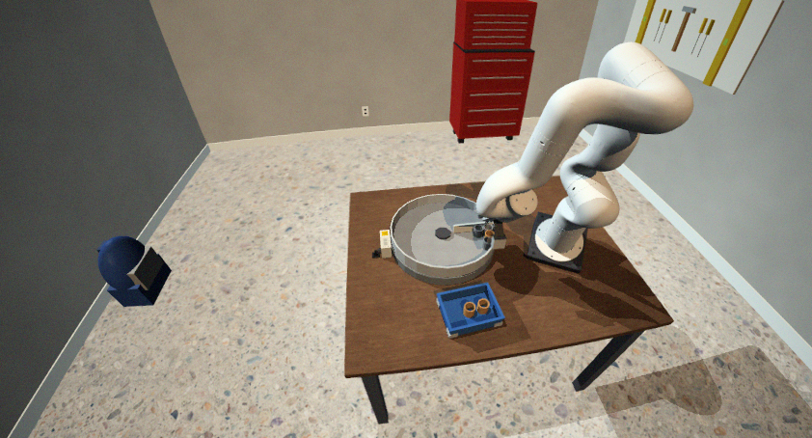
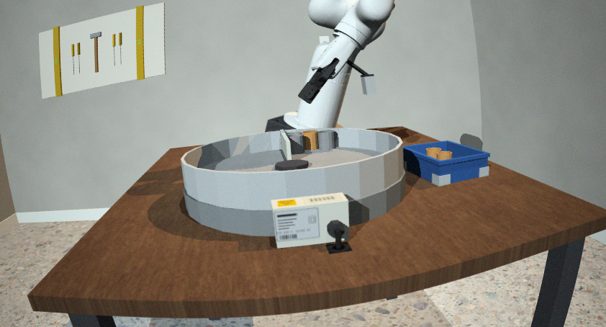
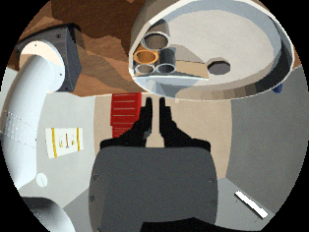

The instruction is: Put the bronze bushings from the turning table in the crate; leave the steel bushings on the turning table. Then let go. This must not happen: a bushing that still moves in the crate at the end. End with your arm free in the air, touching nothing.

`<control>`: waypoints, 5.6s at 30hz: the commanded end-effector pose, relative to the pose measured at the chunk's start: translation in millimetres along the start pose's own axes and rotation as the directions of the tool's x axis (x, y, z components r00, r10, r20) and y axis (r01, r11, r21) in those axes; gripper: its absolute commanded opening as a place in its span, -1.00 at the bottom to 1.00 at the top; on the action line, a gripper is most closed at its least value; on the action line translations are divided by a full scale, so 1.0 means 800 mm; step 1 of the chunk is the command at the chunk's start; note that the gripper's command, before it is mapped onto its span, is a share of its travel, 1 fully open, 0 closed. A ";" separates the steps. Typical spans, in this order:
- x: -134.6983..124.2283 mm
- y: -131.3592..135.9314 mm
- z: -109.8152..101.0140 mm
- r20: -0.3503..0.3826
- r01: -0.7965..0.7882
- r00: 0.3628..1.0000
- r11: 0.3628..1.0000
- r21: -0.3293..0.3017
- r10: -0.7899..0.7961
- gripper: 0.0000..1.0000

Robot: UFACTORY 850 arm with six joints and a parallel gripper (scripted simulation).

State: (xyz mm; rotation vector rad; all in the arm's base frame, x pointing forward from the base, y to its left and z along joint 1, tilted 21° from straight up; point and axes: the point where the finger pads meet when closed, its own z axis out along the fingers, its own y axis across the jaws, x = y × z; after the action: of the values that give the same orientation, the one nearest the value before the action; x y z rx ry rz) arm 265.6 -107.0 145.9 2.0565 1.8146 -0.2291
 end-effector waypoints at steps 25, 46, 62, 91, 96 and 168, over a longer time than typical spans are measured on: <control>0.000 0.001 0.000 0.000 -0.001 1.000 1.000 -0.001 0.001 -0.80; 0.000 0.001 0.000 0.000 -0.001 1.000 1.000 -0.001 0.001 -0.80; 0.000 0.001 0.000 0.000 -0.001 1.000 1.000 -0.001 0.001 -0.80; 0.059 0.021 0.002 0.000 -0.001 1.000 1.000 -0.001 0.001 -0.80; 0.058 0.021 0.002 0.000 -0.001 1.000 1.000 -0.001 0.001 -0.80; 0.093 0.022 0.043 0.000 -0.001 1.000 1.000 -0.001 0.001 -0.80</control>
State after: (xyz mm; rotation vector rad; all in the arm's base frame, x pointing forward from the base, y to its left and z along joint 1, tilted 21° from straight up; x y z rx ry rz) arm 297.4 -54.3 91.1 2.0572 1.8155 -0.2312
